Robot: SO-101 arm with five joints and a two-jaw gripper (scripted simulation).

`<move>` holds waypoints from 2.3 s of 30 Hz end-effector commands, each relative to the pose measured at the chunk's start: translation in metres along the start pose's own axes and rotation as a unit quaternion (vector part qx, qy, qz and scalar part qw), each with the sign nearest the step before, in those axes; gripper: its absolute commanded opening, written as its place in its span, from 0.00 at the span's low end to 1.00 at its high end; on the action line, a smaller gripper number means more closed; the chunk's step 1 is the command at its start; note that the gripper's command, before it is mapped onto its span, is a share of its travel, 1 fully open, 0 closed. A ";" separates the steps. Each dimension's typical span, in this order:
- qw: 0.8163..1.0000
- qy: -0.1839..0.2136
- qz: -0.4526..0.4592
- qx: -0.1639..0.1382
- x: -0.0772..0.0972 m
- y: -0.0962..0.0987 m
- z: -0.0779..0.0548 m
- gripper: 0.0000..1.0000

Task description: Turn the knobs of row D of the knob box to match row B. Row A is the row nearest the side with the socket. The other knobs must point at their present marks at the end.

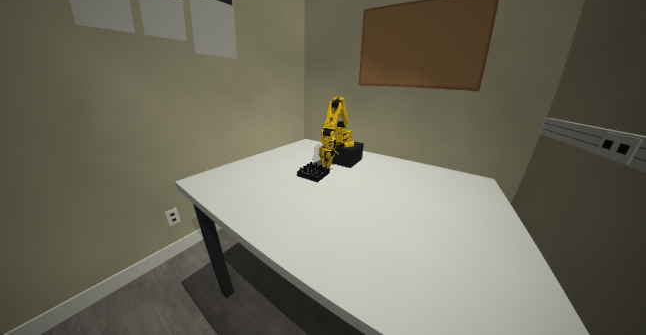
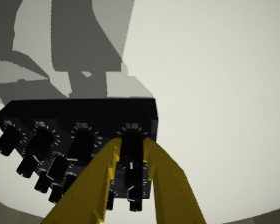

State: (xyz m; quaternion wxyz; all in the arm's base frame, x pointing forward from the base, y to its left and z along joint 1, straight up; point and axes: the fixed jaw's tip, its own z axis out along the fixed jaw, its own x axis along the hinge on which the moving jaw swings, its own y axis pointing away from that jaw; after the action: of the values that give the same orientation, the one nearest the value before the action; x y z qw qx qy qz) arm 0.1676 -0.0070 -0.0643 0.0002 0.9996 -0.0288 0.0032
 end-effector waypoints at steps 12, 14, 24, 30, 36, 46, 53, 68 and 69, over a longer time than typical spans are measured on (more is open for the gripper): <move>0.993 -0.003 0.119 0.000 -0.003 -0.002 -0.001 0.01; 0.992 -0.003 0.127 0.000 -0.003 -0.002 -0.001 0.01; 0.979 -0.003 0.205 0.000 -0.004 -0.002 -0.001 0.01; 0.967 -0.003 0.256 -0.001 -0.005 -0.003 -0.001 0.01; 0.957 -0.003 0.289 -0.001 -0.005 -0.003 -0.001 0.01; 0.928 -0.003 0.372 -0.001 -0.006 -0.003 -0.001 0.01; 0.911 -0.003 0.412 -0.001 -0.006 -0.004 -0.001 0.01; 0.859 -0.003 0.512 -0.001 -0.007 -0.005 -0.001 0.01; 0.854 -0.003 0.520 -0.001 -0.007 -0.005 -0.001 0.01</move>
State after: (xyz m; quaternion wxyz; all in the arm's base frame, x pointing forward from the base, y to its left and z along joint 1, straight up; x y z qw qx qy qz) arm 0.1616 -0.0035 -0.0643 -0.0004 0.8513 -0.5247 0.0044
